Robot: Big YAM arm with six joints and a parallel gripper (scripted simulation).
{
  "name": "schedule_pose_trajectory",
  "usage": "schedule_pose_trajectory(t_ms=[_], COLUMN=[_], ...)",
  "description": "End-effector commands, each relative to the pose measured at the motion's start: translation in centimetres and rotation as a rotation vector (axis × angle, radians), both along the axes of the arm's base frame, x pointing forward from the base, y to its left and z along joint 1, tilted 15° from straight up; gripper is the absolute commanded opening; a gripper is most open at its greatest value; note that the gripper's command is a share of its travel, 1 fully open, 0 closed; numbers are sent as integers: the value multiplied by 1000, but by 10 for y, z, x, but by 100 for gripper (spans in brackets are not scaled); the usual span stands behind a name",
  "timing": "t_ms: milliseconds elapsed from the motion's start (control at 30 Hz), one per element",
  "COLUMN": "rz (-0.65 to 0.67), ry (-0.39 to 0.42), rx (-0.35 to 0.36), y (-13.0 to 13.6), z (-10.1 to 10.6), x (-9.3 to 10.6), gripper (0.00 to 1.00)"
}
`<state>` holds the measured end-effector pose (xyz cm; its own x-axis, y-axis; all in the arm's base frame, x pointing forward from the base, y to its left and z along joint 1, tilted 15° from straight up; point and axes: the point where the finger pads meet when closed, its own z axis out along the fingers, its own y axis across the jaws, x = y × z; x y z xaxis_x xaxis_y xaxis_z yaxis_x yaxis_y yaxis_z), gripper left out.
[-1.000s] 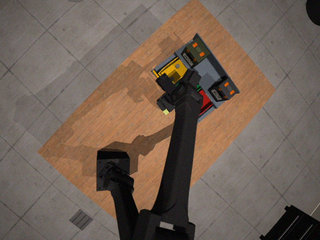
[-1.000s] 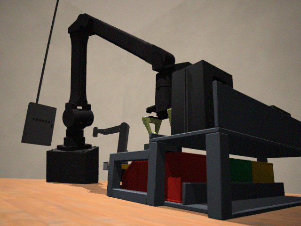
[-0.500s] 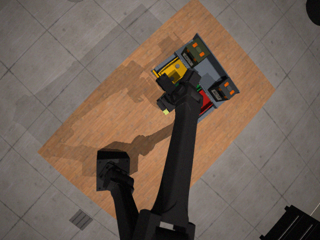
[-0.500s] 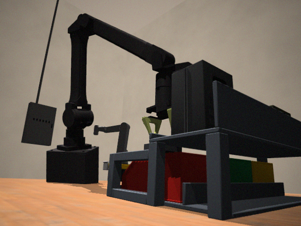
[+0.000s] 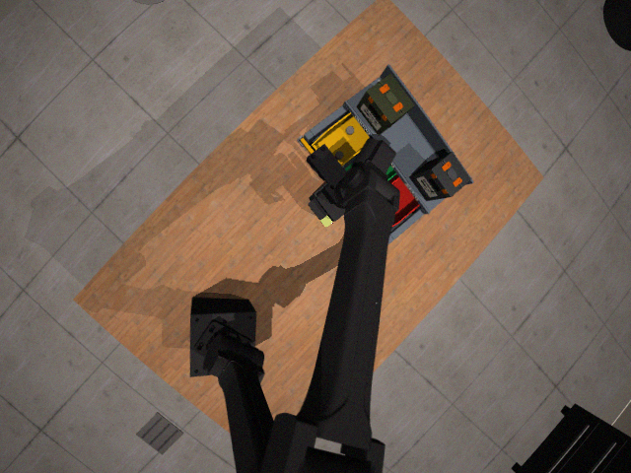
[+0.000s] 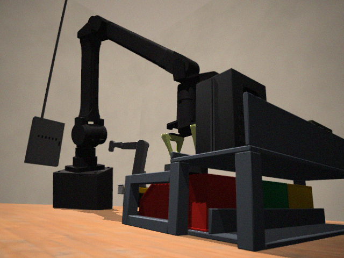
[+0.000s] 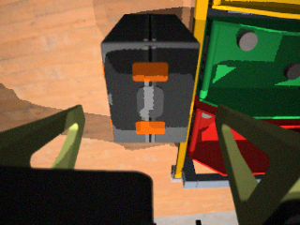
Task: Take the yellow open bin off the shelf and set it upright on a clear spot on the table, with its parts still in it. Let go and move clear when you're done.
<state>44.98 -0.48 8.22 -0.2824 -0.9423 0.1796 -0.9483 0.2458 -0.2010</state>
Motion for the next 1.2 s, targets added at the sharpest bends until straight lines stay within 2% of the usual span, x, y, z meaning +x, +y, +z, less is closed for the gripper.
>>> schedule_pose_trajectory(t_ms=[0, 900, 1167], rz=[6, 6, 3], ry=[-16, -16, -5], rx=[4, 4, 3], y=[-3, -3, -5], z=[2, 2, -4], x=[2, 2, 1], gripper=[100, 100, 100])
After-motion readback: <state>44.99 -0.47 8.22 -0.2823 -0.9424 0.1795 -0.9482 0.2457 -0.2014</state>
